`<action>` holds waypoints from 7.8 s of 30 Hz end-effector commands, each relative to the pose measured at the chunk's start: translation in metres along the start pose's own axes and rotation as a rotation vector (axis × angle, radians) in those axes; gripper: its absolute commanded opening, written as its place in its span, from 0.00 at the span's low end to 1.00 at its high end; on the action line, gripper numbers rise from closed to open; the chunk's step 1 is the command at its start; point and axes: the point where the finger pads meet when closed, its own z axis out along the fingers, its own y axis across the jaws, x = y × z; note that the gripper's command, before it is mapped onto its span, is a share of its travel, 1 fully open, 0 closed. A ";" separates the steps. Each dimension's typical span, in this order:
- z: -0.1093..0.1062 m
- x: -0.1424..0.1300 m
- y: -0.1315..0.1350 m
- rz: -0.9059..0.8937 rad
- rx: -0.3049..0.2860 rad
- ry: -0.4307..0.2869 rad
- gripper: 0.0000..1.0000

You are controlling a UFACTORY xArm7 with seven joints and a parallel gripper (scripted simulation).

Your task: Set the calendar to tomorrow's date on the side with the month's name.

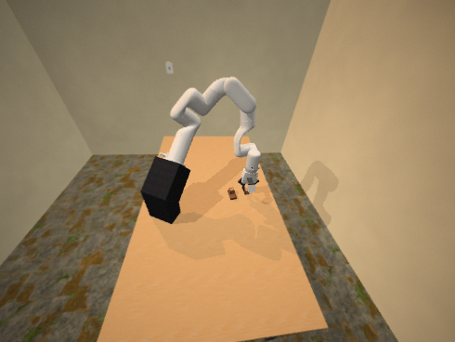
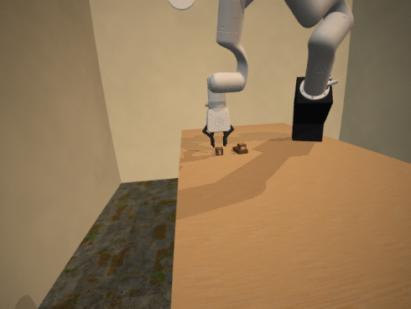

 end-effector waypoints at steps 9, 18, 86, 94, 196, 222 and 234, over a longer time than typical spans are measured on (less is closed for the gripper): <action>-0.001 0.001 -0.001 0.001 0.003 0.002 0.49; -0.001 0.001 -0.001 0.001 0.003 0.002 0.49; 0.035 0.001 -0.001 0.001 0.003 0.002 0.49; 0.035 0.001 -0.001 0.001 0.003 0.002 0.49; -0.060 -0.051 0.021 0.670 0.005 -0.014 0.29; -0.058 -0.100 0.057 1.449 -0.006 -0.021 0.29; -0.058 -0.118 0.078 1.823 -0.010 -0.017 0.29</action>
